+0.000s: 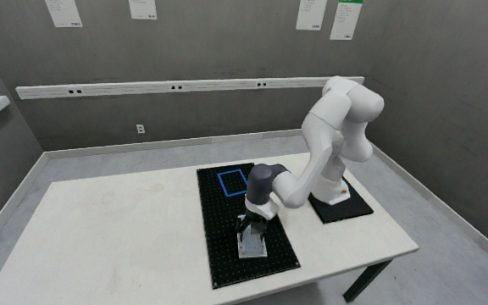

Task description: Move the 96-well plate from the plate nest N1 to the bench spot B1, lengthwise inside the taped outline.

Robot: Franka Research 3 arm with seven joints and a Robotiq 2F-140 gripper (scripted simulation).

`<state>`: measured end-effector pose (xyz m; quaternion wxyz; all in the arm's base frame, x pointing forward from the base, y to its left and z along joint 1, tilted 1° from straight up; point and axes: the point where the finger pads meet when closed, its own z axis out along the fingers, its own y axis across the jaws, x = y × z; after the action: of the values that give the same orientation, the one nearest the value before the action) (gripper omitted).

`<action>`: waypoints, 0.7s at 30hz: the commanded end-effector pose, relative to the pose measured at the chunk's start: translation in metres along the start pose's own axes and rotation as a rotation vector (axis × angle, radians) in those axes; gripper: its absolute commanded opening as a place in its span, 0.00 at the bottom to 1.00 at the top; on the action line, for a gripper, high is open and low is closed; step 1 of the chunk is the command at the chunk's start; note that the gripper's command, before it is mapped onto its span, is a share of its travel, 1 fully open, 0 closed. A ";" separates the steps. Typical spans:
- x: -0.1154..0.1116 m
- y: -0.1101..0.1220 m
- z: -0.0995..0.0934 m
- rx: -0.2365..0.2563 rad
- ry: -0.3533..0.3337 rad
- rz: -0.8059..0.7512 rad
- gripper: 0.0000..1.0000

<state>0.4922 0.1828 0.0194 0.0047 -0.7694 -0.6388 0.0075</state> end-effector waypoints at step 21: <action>0.000 0.000 -0.018 0.000 0.000 -0.003 0.60</action>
<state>0.4939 0.1823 0.0324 0.0040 -0.7673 -0.6412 0.0049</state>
